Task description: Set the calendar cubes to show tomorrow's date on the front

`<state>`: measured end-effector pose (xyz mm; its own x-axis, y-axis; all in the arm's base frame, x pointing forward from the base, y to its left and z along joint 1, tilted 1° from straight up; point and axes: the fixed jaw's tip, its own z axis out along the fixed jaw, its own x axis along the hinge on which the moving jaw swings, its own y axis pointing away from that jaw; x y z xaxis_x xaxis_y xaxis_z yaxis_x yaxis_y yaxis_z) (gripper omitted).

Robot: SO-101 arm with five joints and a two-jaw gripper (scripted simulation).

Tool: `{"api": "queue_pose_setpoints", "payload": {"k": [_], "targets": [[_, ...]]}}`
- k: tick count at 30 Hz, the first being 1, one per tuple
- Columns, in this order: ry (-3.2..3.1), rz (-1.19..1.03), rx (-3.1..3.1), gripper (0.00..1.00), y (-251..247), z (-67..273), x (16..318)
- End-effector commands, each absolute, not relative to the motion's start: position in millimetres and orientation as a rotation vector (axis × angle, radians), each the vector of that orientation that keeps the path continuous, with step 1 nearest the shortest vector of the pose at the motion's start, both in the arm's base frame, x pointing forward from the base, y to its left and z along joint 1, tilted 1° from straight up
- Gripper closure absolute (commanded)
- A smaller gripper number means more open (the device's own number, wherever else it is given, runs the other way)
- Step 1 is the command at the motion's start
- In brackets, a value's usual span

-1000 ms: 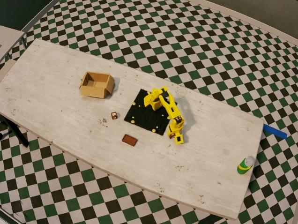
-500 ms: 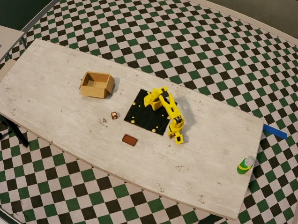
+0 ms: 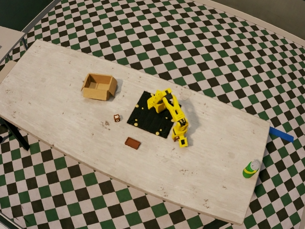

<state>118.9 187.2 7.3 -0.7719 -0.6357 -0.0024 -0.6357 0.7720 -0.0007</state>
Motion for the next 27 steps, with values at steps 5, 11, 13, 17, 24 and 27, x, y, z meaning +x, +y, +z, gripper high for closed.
{"api": "queue_pose_setpoints", "payload": {"k": [5, 11, 13, 17, 24, 27], "targets": [[2.957, 0.000, -1.061, 1.00, 185, 6, 119], [2.957, 0.000, -1.061, 1.00, 185, 7, 119], [2.957, 0.000, -1.061, 1.00, 185, 7, 119], [2.957, 0.000, -1.061, 1.00, 186, 12, 119], [2.957, 0.000, -1.061, 1.00, 188, 31, 119], [2.957, 0.000, -1.061, 1.00, 188, 34, 119]]}}
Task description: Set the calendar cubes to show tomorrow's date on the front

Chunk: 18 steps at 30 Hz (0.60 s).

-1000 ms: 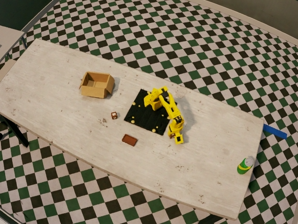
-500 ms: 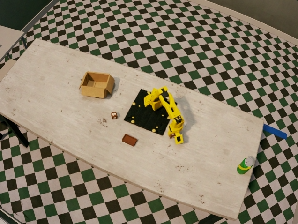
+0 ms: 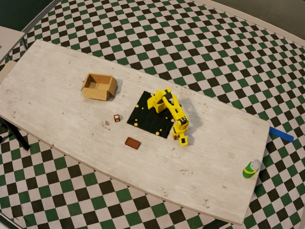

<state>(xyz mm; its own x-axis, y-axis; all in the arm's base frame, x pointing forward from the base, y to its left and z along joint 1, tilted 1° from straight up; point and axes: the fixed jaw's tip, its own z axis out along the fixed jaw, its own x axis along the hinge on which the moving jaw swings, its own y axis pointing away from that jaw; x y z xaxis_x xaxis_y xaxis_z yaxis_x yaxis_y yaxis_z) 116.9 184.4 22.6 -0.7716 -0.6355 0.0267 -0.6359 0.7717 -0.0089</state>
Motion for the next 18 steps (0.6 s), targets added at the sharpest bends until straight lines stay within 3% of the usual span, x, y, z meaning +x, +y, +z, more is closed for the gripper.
{"api": "queue_pose_setpoints", "payload": {"k": [1, 18], "targets": [[-2.957, 0.000, 1.061, 1.00, 188, 37, 119], [-2.957, 0.000, 1.060, 1.00, 187, 57, 117]]}}
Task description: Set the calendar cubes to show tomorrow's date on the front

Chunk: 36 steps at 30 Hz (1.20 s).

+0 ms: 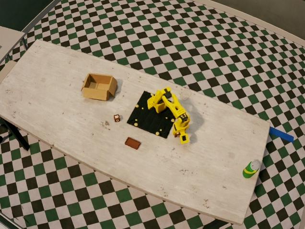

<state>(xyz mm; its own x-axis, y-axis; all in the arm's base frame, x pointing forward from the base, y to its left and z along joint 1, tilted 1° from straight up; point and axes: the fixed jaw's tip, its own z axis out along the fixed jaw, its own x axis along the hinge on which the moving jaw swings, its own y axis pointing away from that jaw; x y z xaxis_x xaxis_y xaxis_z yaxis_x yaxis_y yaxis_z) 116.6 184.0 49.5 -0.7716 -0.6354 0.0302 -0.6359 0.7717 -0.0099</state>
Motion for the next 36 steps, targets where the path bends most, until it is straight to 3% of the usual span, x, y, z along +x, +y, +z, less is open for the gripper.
{"api": "queue_pose_setpoints", "payload": {"k": [1, 23, 36], "targets": [[-2.958, 0.000, 1.058, 1.00, 187, 56, 118], [-3.051, 0.004, 0.712, 1.00, 130, 46, 212], [-3.058, 0.004, 0.678, 1.00, 121, 44, 219]]}}
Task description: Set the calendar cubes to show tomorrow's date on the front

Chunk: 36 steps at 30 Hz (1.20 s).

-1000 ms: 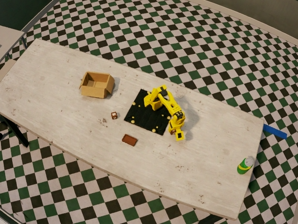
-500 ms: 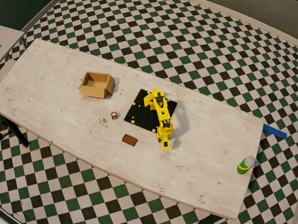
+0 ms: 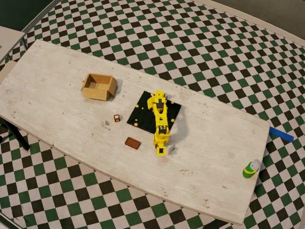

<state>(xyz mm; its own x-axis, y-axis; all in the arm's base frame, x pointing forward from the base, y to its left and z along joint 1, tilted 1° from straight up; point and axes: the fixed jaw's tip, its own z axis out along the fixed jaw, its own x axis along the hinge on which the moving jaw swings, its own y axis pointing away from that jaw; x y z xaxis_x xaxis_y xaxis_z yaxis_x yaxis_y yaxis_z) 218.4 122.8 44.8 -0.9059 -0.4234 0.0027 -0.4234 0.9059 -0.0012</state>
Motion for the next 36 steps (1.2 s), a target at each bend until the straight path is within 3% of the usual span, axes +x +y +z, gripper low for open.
{"api": "queue_pose_setpoints", "payload": {"k": [1, 36], "targets": [[-3.058, 0.004, 0.678, 1.00, 121.3, 44.2, 219.3], [-3.065, 0.003, 0.654, 1.00, 118.0, 42.8, 221.5]]}}
